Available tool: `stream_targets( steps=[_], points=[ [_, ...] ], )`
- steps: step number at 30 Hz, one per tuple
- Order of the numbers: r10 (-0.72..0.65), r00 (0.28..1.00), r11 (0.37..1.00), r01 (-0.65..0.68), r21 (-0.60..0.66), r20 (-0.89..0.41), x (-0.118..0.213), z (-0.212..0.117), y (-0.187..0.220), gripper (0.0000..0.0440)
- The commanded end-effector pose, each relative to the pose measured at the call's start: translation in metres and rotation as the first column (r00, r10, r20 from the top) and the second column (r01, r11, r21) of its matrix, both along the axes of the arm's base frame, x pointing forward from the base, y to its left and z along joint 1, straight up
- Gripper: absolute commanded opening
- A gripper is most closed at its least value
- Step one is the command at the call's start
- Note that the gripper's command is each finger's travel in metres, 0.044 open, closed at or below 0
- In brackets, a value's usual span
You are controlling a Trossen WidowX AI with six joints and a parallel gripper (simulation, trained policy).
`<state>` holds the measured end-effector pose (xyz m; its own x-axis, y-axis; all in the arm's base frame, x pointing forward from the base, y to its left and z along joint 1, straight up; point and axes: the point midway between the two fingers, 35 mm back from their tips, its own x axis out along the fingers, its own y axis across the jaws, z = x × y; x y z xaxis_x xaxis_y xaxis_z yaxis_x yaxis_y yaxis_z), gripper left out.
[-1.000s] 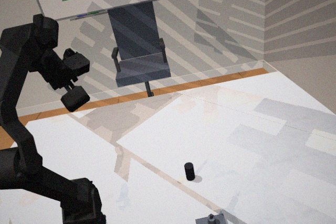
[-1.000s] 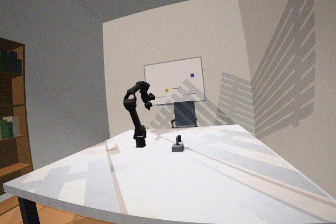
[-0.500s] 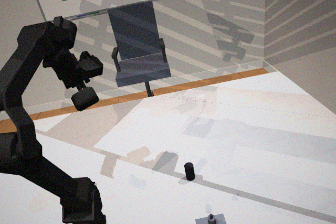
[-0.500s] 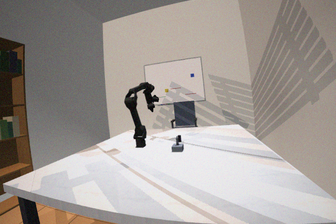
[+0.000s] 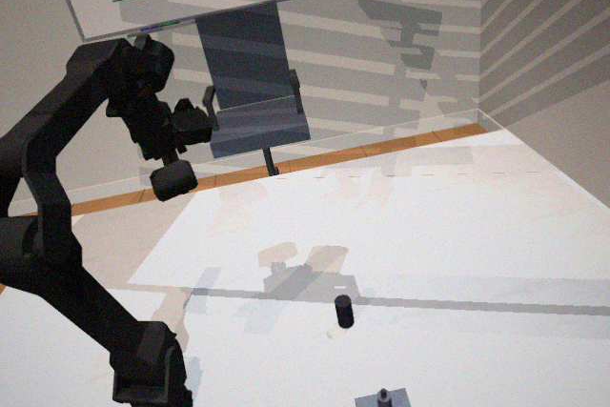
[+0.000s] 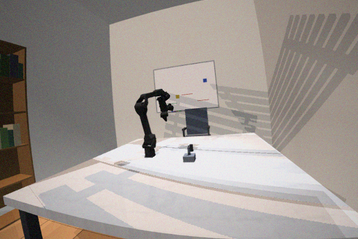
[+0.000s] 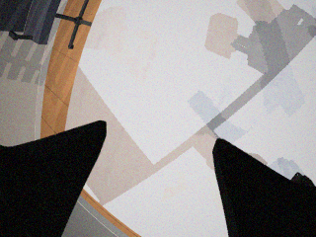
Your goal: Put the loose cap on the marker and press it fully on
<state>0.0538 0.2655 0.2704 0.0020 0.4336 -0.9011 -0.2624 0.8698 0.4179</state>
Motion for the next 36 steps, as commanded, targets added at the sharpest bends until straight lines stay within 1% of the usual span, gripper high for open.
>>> stream_targets(
  steps=[1, 18, 36],
  points=[
    [-0.043, 0.999, 0.999, 0.042, -0.027, -0.019, 0.01, -0.006, 0.003, 0.0327],
    [-0.192, 0.98, 0.976, 0.184, -0.119, -0.058, 0.053, -0.027, 0.008, 0.0328],
    [-0.347, 0.934, 0.924, 0.325, -0.204, -0.086, 0.102, -0.047, 0.002, 0.0328]
  ],
)
